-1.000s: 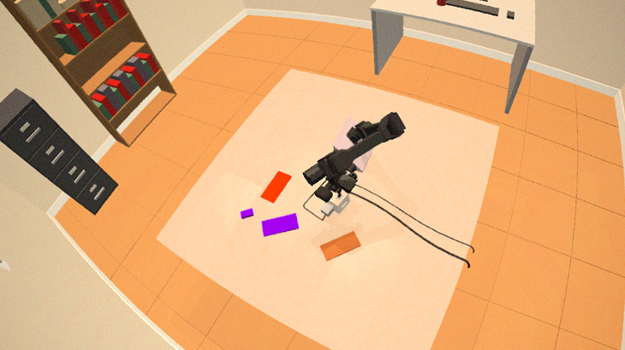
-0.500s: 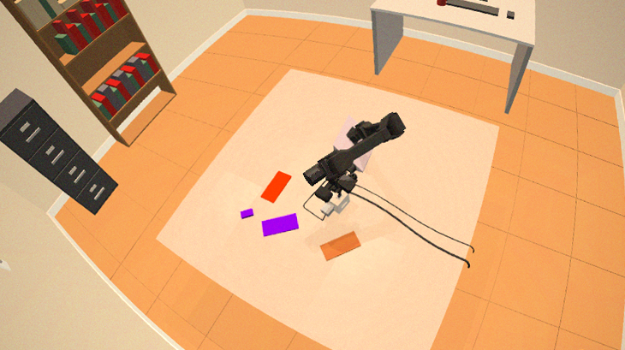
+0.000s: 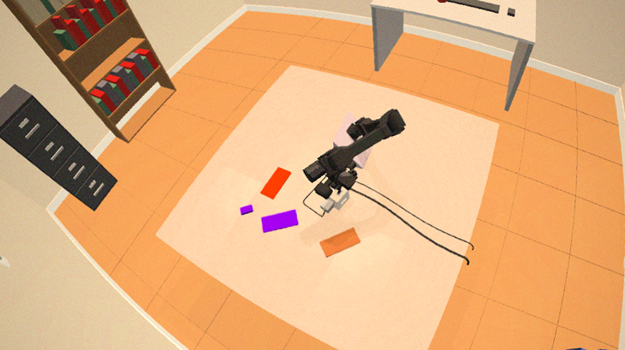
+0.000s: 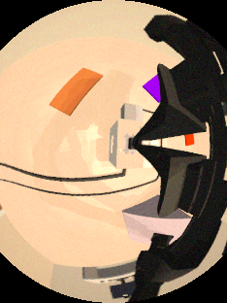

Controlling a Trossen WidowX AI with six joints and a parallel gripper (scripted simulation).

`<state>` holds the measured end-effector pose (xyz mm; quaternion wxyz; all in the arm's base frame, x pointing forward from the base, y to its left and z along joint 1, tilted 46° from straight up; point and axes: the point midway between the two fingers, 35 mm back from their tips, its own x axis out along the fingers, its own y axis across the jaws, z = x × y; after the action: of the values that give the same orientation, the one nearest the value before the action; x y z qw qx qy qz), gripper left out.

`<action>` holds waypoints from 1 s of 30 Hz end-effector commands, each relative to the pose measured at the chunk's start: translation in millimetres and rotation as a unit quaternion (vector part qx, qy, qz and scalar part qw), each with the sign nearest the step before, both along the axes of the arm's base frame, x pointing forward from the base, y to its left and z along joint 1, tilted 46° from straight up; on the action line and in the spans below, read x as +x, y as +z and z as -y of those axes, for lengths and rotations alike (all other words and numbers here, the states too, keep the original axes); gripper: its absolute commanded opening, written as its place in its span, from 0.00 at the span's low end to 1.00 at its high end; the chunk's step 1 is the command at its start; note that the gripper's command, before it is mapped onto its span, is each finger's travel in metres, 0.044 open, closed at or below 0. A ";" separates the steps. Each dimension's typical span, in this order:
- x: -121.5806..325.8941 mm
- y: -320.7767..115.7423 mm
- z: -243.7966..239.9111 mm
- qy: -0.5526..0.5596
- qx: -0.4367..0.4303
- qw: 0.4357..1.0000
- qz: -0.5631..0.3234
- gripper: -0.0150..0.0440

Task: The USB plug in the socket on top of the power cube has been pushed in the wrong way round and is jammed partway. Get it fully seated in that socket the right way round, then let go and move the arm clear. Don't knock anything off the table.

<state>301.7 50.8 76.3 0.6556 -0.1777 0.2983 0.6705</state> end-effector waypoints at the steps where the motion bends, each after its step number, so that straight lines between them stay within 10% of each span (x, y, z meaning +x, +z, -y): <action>1: -0.1 0.0 -0.7 -0.002 0.001 1.000 -0.001 0.25; 30: -0.4 -2.4 -3.2 -0.002 0.001 1.000 -0.001 0.25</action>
<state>301.6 52.7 74.4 0.6564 -0.1774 0.2984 0.6698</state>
